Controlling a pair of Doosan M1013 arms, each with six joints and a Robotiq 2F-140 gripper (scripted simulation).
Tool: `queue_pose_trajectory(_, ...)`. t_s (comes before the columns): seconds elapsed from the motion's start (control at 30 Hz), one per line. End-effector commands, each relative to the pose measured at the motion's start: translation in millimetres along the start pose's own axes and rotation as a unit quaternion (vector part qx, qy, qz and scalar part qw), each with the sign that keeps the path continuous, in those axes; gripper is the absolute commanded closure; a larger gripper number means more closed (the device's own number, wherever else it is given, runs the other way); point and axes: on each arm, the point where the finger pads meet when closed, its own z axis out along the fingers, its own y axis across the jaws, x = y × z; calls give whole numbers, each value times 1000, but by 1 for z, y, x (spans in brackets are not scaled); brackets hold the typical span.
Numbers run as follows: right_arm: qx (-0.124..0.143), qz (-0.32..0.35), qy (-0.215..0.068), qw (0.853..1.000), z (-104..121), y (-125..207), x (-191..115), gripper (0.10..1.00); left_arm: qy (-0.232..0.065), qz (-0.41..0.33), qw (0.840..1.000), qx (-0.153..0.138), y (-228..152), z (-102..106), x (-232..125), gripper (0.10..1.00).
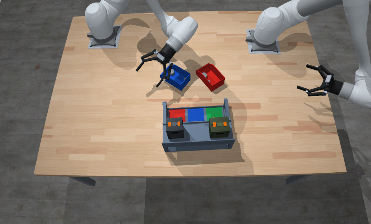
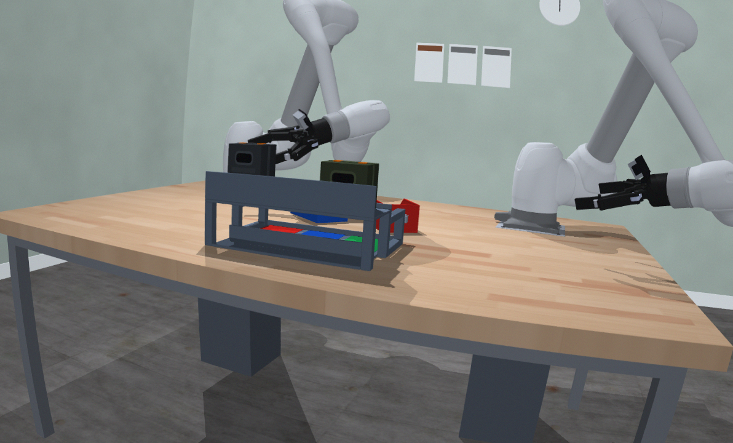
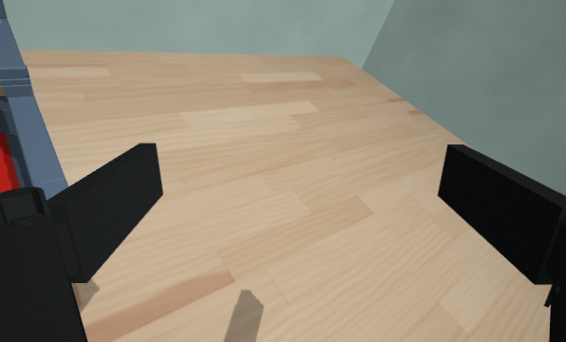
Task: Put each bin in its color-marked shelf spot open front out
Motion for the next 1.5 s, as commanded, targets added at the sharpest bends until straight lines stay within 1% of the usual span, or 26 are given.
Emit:
queue_pose_trajectory(0.0, -11, -9, -13, 1000, 9, 5, 3, 98, -1, 0, 1000, 0, 0, 0, 0, 98)
queue_pose_trajectory(0.2, -36, -32, -46, 998, 31, 16, 7, 98, -1, 0, 1000, 0, 0, 0, 0, 98)
queue_pose_trajectory(0.27, -36, -32, -46, 998, 31, 16, 7, 98, -1, 0, 1000, 0, 0, 0, 0, 98)
queue_pose_trajectory(0.33, -45, -41, -60, 996, 40, 21, 9, 98, -1, 0, 1000, 0, 0, 0, 0, 98)
queue_pose_trajectory(0.53, -71, -70, -110, 989, 68, 38, 14, 98, -1, 0, 1000, 0, 0, 0, 0, 98)
queue_pose_trajectory(0.77, -94, -107, -185, 972, 104, 61, 21, 98, -1, 0, 1000, 0, 0, 0, 0, 98)
queue_pose_trajectory(0.83, -94, -107, -185, 972, 104, 61, 21, 98, -1, 0, 1000, 0, 0, 0, 0, 98)
queue_pose_trajectory(0.97, -100, -127, -233, 959, 124, 76, 25, 98, -1, 0, 1000, 0, 0, 0, 0, 98)
queue_pose_trajectory(1.1, -99, -144, -282, 943, 144, 91, 30, 98, -1, 0, 1000, 0, 0, 0, 0, 98)
queue_pose_trajectory(1.2, -93, -156, -320, 930, 159, 102, 34, 98, -1, 0, 1000, 0, 0, 0, 0, 98)
queue_pose_trajectory(1.33, -78, -169, -368, 911, 177, 117, 41, 98, -1, 0, 1000, 0, 0, 0, 0, 98)
queue_pose_trajectory(1.4, -78, -169, -368, 911, 177, 117, 41, 98, -1, 0, 1000, 0, 0, 0, 0, 98)
queue_pose_trajectory(1.47, -67, -173, -391, 901, 186, 124, 45, 98, -1, 0, 1000, 0, 0, 0, 0, 98)
